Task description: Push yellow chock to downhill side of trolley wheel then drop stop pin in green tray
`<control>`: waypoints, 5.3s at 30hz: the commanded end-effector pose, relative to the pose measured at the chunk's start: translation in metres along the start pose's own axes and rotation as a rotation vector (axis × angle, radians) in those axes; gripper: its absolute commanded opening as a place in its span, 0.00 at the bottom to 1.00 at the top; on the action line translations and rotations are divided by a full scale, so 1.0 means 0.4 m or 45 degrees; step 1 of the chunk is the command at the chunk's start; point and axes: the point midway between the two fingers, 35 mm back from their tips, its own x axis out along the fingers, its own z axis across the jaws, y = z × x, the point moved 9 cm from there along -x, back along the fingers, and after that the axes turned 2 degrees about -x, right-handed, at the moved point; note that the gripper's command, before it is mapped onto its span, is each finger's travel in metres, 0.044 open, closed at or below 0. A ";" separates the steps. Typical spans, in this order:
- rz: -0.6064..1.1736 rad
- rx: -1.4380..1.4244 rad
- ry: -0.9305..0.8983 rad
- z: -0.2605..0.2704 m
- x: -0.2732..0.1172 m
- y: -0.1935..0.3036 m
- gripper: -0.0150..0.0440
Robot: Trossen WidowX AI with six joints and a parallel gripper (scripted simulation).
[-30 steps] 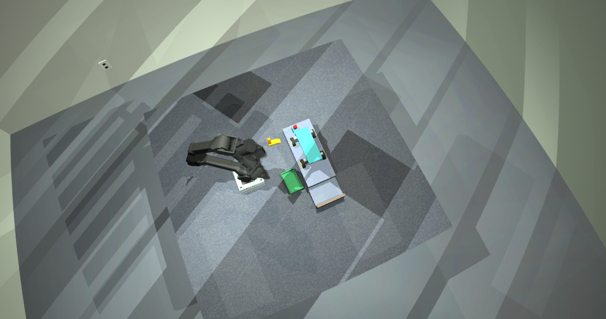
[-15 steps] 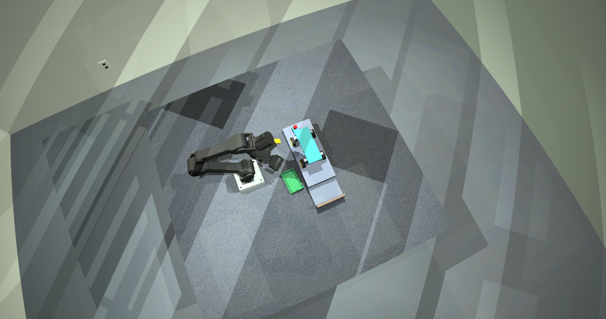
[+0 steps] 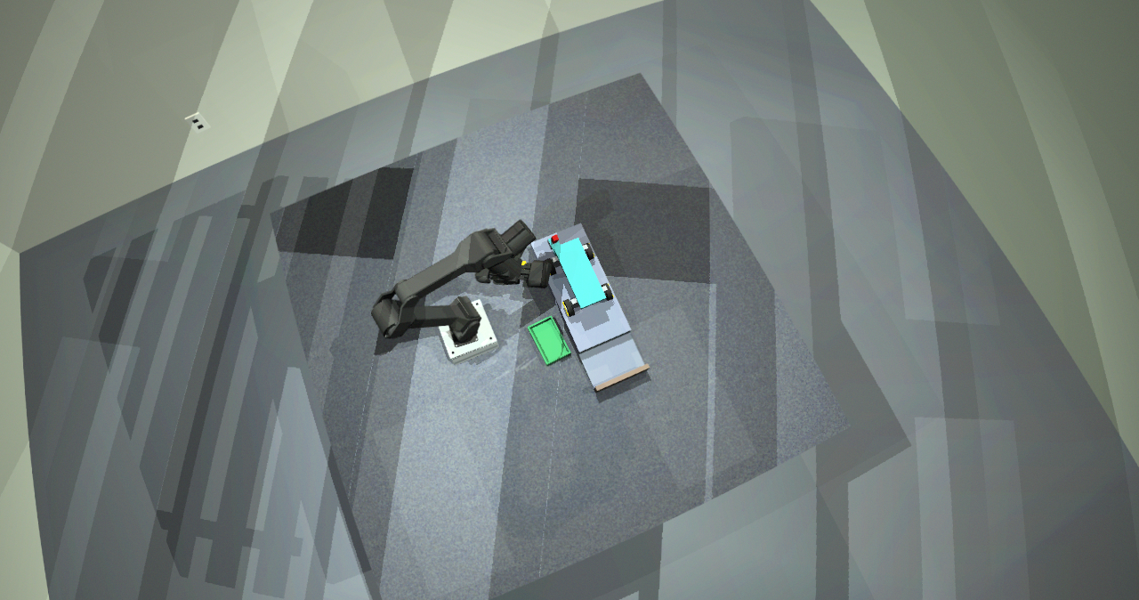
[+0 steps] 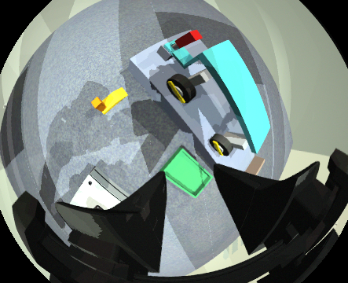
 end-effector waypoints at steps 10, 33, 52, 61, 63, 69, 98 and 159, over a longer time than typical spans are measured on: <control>-0.015 -0.385 -0.266 0.063 0.068 -0.162 0.58; 0.024 -0.671 -0.436 0.189 0.180 -0.265 0.58; 0.024 -0.671 -0.436 0.216 0.252 -0.256 0.58; 0.024 -0.671 -0.436 0.227 0.284 -0.251 0.58; 0.024 -0.671 -0.436 0.229 0.290 -0.250 0.58; 0.024 -0.671 -0.436 0.230 0.292 -0.249 0.58; 0.021 -0.664 -0.425 0.246 0.345 -0.246 0.38; 0.033 -0.615 -0.435 0.132 -0.001 -0.283 0.25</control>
